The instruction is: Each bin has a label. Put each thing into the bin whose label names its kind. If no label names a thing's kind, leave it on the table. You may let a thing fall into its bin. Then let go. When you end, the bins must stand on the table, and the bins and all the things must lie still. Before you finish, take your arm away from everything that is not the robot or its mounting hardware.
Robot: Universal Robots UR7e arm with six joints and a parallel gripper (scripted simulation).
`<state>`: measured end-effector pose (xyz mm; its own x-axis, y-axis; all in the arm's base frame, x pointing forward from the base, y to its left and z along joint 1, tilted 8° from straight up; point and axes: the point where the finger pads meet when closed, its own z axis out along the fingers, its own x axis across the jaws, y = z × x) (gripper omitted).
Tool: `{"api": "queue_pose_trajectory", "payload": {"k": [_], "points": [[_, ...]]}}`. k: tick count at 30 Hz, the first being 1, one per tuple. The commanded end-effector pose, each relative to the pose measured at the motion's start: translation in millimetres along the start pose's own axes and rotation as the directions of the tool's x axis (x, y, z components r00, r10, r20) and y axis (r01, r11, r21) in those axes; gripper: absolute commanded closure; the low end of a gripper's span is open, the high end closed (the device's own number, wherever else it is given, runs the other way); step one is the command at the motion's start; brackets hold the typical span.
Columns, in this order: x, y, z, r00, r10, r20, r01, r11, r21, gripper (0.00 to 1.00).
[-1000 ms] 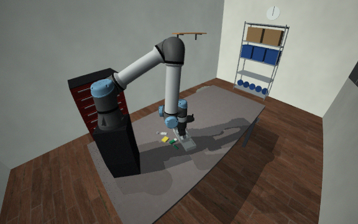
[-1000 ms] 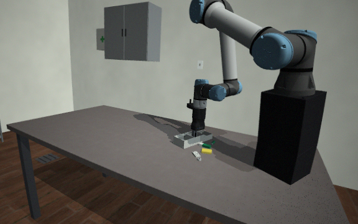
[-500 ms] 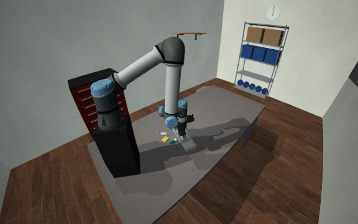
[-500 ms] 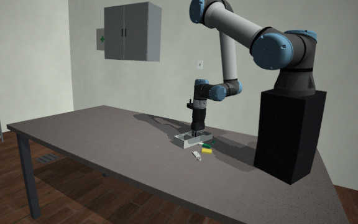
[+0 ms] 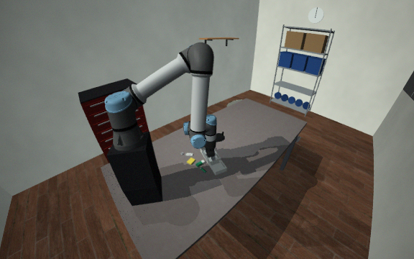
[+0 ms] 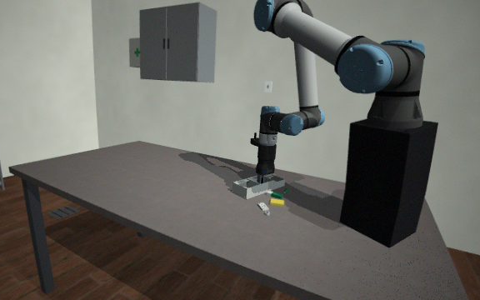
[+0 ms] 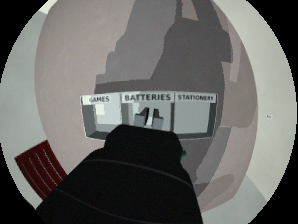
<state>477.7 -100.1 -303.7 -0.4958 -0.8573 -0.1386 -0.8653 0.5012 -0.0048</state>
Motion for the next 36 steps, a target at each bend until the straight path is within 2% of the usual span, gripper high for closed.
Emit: {"api": "queue_pose_trajectory", "payload": {"k": [1,29,36], "points": [[0,-1,-0.5,1.0,0.0,0.0,0.0,1.0,0.001,0.69],[0,-1,-30.4,1.0,0.0,0.0,0.0,1.0,0.002,0.69],[0,-1,-50.4,1.0,0.0,0.0,0.0,1.0,0.002,0.69]]}}
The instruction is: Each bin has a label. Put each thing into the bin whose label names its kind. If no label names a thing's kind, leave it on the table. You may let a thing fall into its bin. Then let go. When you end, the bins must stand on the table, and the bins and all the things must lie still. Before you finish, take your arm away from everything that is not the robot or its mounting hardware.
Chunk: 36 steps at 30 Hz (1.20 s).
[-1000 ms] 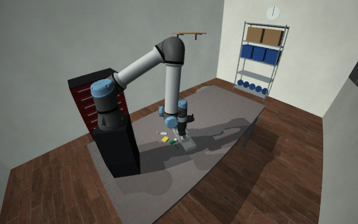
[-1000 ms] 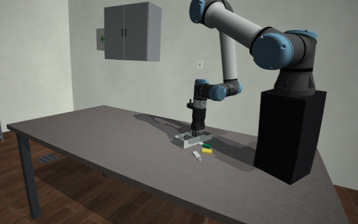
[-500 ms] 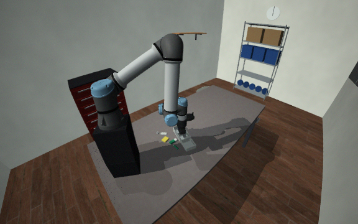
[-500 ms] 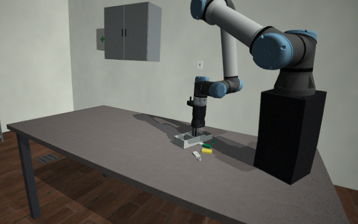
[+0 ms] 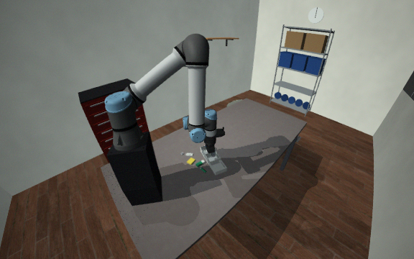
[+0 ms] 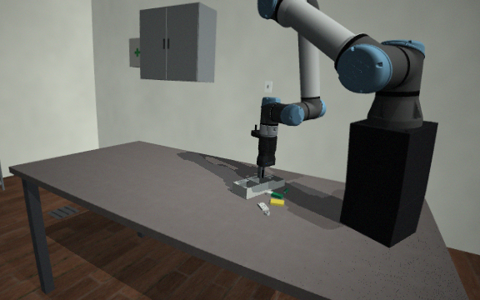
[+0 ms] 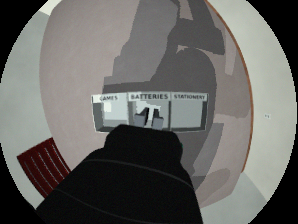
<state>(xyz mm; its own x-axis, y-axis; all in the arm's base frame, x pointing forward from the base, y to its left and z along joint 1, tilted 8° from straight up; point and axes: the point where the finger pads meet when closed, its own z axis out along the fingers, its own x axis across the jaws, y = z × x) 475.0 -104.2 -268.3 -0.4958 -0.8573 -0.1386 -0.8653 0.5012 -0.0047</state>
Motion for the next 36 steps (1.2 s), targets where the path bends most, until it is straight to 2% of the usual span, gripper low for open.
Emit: {"api": "queue_pose_trajectory", "payload": {"k": [1,3,14,29,36], "points": [[0,-1,-18.7,1.0,0.0,0.0,0.0,1.0,0.002,0.69],[0,-1,-24.1,1.0,0.0,0.0,0.0,1.0,0.002,0.69],[-5,0,-24.1,1.0,0.0,0.0,0.0,1.0,0.002,0.69],[-79,11,-24.1,1.0,0.0,0.0,0.0,1.0,0.002,0.69],[-83,12,-24.1,1.0,0.0,0.0,0.0,1.0,0.002,0.69]]}}
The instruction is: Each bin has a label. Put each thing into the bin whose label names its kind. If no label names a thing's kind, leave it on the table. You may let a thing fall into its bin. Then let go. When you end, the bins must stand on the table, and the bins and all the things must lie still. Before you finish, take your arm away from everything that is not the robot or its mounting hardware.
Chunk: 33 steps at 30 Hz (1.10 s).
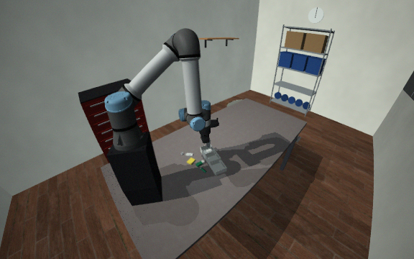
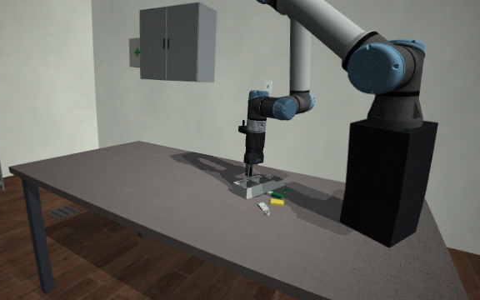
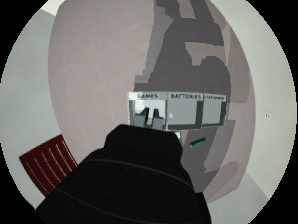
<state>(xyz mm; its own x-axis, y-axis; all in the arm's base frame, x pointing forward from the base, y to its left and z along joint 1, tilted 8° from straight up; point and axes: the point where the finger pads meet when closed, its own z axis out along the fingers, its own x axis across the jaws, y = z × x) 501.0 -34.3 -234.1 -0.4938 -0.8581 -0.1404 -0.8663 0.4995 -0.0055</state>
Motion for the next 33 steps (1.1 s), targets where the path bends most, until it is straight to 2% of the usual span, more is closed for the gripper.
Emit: {"api": "queue_pose_trajectory", "payload": {"k": [1,4,10,12,27,33], "points": [[-6,0,-0.4,1.0,0.002,-0.002,-0.002,1.0,0.001,0.69],[-5,0,-0.4,1.0,0.002,-0.002,-0.002,1.0,0.001,0.69],[-6,0,15.6,1.0,0.002,-0.002,-0.002,1.0,0.001,0.69],[-6,0,15.6,1.0,0.002,-0.002,-0.002,1.0,0.001,0.69],[-5,0,55.6,1.0,0.002,-0.002,-0.002,1.0,0.001,0.69],[-5,0,59.0,1.0,0.002,-0.002,-0.002,1.0,0.001,0.69]]}}
